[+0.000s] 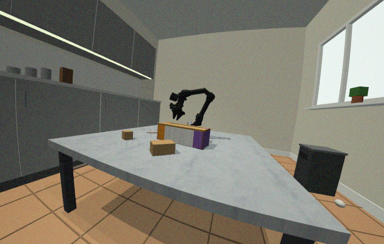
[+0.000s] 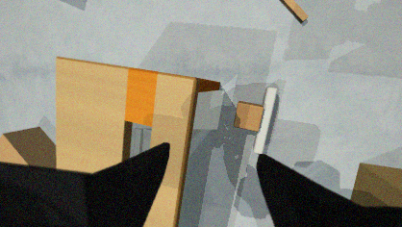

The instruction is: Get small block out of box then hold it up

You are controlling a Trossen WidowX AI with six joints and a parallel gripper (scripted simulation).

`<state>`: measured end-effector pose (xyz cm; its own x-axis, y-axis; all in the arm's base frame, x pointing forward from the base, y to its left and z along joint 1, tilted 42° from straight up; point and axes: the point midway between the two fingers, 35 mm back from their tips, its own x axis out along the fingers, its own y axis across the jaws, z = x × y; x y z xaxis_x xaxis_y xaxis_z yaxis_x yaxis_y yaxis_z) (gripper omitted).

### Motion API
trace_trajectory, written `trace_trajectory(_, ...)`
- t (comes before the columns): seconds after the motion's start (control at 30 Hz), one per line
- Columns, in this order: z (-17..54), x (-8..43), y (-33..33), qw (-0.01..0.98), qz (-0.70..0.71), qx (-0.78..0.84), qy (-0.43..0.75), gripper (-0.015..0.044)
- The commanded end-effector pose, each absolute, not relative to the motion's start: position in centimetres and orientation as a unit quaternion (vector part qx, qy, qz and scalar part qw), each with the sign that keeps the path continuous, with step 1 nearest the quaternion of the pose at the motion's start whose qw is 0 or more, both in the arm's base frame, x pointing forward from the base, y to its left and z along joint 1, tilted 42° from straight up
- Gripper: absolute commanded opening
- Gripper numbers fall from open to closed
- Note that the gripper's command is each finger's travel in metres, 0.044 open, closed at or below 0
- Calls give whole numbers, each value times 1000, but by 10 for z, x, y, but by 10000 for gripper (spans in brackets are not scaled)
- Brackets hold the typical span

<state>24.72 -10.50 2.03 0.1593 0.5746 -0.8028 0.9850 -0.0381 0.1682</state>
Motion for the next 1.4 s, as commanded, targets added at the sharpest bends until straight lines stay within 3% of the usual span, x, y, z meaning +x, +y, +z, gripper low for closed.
trace_trajectory(0.0, 17, 239, -114, 10, -463, 795, 392, 285)
trace_trajectory(0.4, 17, 235, -119, -266, -539, 768, 222, 285)
trace_trajectory(1.07, 15, 235, -118, -269, -539, 767, 219, 285)
trace_trajectory(1.37, -53, 229, -56, -271, -538, 767, 220, 285)
